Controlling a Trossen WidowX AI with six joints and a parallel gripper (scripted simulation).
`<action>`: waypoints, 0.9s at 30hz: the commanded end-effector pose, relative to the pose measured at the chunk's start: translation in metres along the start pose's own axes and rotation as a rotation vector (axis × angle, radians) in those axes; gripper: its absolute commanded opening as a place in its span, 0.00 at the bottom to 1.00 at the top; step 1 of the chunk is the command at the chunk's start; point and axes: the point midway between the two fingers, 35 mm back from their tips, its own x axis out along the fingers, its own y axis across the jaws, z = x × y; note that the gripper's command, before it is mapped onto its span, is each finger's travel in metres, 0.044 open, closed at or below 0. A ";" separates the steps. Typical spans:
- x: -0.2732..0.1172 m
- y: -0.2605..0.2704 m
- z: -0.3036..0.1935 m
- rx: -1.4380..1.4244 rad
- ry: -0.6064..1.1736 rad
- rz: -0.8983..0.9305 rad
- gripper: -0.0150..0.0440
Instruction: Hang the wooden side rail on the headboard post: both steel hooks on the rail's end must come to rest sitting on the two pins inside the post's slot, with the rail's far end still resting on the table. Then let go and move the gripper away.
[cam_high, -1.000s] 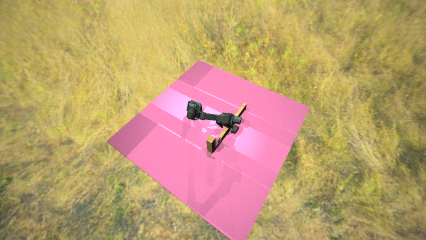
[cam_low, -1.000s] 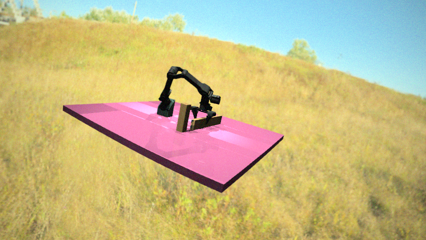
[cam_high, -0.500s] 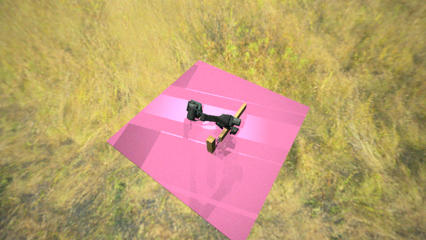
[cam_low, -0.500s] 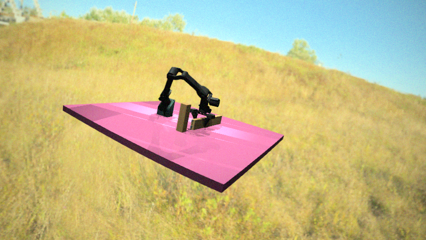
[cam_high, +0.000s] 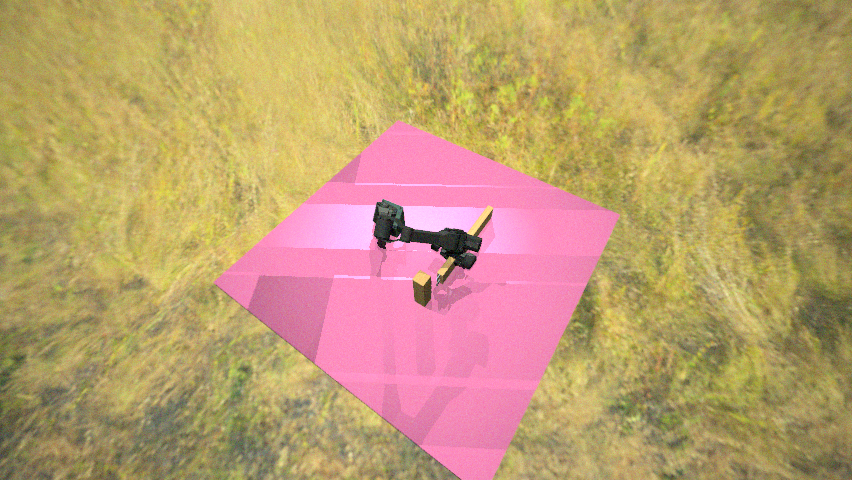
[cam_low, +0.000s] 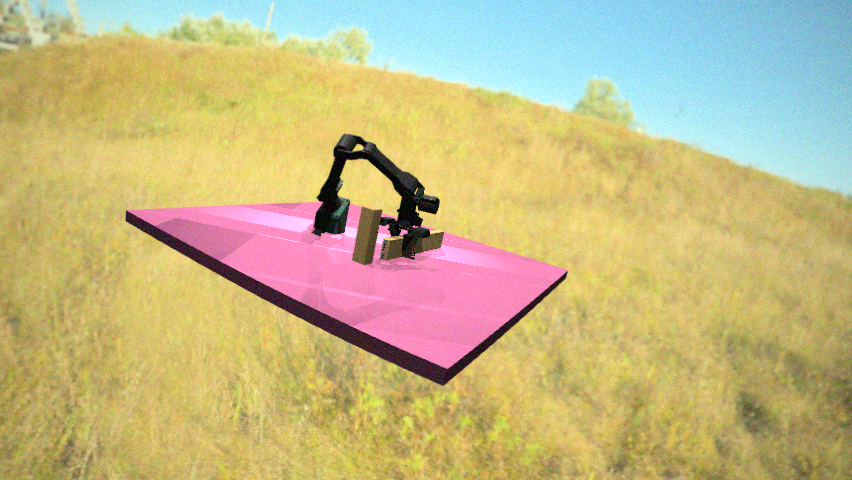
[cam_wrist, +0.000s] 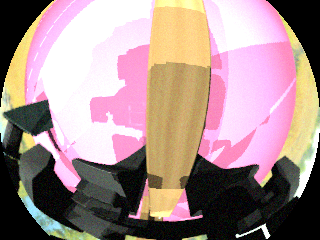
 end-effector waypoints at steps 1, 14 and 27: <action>0.000 0.000 0.000 -0.004 0.004 -0.002 0.28; 0.000 0.003 0.000 -0.005 0.004 -0.001 0.25; 0.000 0.009 0.000 -0.005 0.004 -0.001 0.25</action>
